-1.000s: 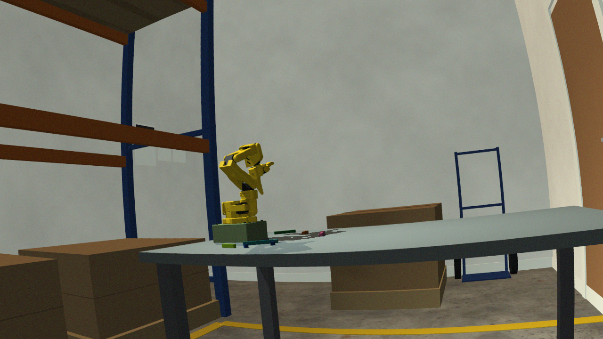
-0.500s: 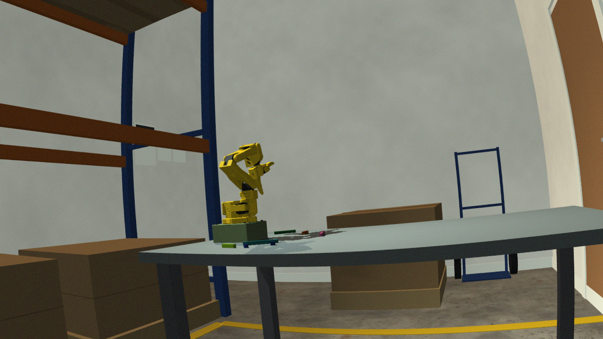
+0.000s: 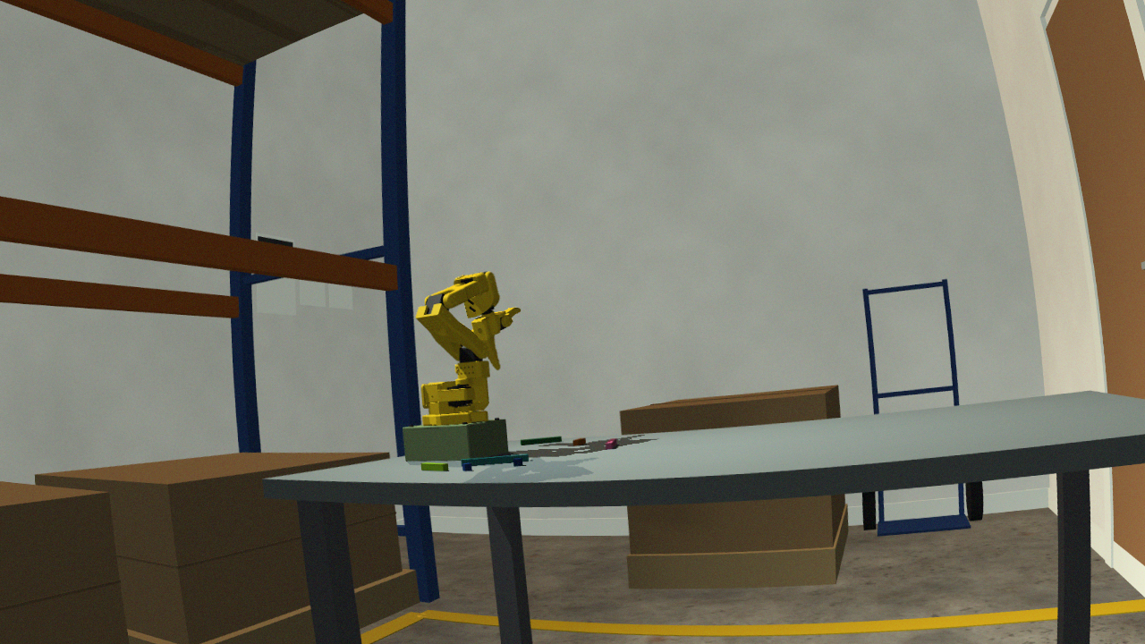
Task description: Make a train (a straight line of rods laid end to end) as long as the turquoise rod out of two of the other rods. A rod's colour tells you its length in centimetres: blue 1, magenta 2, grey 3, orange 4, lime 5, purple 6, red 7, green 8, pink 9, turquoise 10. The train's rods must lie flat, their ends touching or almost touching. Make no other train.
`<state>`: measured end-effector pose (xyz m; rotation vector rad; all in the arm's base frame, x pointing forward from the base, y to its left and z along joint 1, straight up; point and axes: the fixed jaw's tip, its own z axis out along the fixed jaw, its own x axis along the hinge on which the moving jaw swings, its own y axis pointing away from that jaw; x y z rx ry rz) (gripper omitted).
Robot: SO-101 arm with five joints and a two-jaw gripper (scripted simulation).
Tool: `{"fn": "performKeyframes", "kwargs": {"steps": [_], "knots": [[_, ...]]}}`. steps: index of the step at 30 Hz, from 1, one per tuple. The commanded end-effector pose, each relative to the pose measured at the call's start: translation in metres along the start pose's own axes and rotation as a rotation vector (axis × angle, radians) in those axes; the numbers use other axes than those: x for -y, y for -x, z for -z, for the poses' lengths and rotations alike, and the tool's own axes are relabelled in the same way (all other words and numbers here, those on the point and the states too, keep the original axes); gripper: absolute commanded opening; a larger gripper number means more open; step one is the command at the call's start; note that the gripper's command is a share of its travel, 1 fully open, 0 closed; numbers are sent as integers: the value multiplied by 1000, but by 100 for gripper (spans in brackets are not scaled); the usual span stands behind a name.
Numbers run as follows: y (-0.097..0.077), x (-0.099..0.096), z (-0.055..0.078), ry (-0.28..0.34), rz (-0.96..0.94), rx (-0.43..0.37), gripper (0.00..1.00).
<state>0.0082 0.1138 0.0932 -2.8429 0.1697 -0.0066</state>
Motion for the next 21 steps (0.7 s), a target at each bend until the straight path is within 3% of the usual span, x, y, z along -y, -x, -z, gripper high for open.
{"fn": "performKeyframes", "kwargs": {"steps": [1,14,21], "knots": [[1,-4,-1,17,1,3,100],[-4,-2,-1,21,-6,-8,99],[-14,2,-2,32,-21,-31,96]]}}
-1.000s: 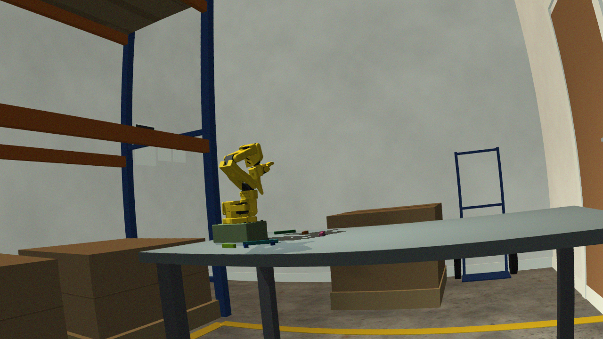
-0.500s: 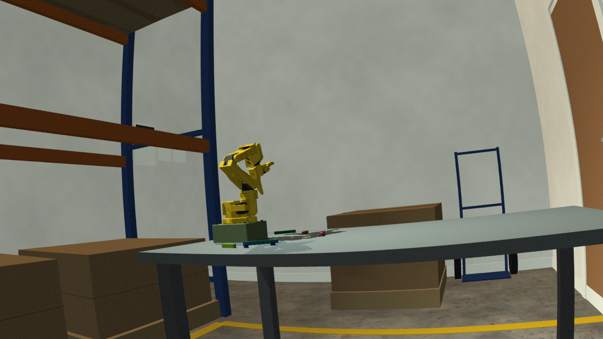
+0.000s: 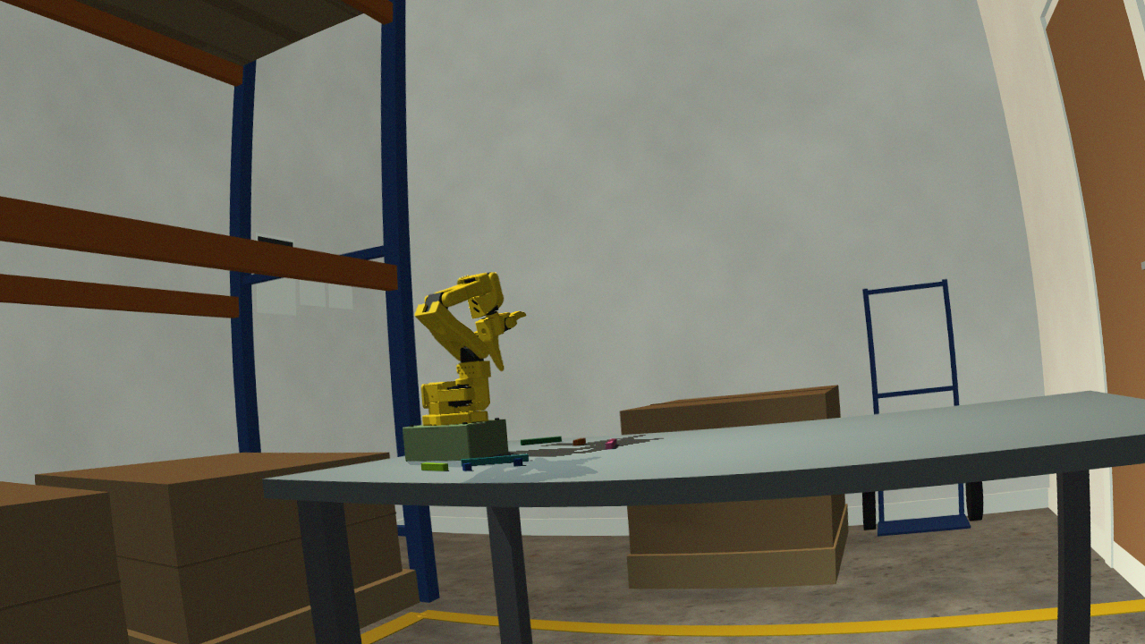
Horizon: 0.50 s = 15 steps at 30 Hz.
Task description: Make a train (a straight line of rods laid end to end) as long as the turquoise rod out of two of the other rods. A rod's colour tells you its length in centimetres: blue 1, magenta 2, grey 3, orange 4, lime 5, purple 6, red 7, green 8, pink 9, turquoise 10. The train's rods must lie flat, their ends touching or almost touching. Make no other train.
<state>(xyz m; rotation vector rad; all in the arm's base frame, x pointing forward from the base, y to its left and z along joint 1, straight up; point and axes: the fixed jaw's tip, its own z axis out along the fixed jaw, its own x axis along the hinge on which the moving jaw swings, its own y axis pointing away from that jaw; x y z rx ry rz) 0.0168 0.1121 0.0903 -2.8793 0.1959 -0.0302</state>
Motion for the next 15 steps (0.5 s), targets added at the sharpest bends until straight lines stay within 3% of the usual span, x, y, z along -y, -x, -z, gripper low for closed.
{"fn": "performKeyframes", "kwargs": {"steps": [1,10,15], "knots": [[-8,4,1,-3,-11,-15,95],[-30,9,0,21,-40,-52,90],[-52,10,0,46,-69,-82,85]]}}
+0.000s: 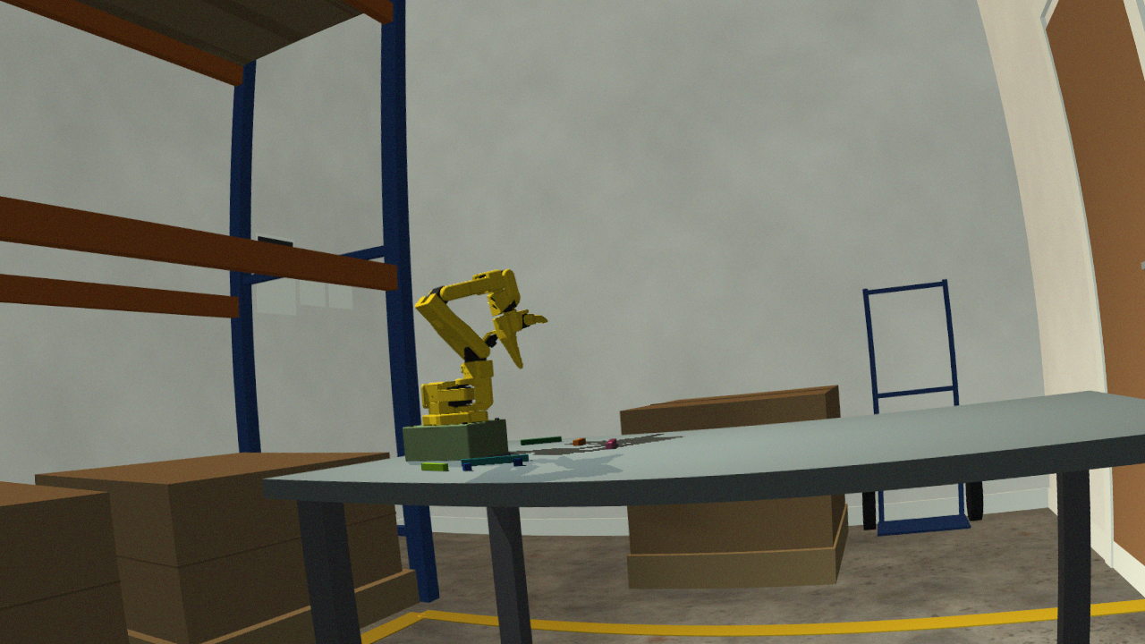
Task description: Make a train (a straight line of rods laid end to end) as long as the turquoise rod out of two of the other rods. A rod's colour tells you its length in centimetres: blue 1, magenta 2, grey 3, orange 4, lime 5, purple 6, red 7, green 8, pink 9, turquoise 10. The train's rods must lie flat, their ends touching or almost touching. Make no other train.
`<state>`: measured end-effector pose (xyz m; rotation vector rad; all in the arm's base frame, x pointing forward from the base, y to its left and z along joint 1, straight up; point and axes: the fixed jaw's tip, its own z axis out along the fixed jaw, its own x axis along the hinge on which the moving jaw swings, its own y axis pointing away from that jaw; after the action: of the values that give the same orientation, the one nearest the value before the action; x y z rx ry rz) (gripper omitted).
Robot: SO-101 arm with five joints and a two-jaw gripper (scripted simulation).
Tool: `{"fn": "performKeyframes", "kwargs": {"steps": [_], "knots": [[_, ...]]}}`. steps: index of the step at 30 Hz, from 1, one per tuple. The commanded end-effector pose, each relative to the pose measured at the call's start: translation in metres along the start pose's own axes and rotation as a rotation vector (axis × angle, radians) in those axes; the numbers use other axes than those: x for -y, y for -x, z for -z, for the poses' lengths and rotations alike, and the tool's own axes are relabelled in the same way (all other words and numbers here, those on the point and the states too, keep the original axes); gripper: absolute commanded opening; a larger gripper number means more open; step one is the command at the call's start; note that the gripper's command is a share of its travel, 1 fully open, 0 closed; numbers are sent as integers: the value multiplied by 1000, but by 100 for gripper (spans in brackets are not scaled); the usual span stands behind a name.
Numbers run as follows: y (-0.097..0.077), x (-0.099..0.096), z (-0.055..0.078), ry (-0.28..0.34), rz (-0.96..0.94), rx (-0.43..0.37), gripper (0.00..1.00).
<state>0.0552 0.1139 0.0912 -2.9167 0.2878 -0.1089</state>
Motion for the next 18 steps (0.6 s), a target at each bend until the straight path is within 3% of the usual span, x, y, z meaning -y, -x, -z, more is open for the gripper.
{"fn": "performKeyframes", "kwargs": {"steps": [1,10,12,18], "knots": [[-19,4,0,10,-23,-24,84],[-73,-9,-5,77,-90,-67,73],[-73,-9,-5,77,-90,-67,73],[-112,-34,-8,126,-143,-79,64]]}}
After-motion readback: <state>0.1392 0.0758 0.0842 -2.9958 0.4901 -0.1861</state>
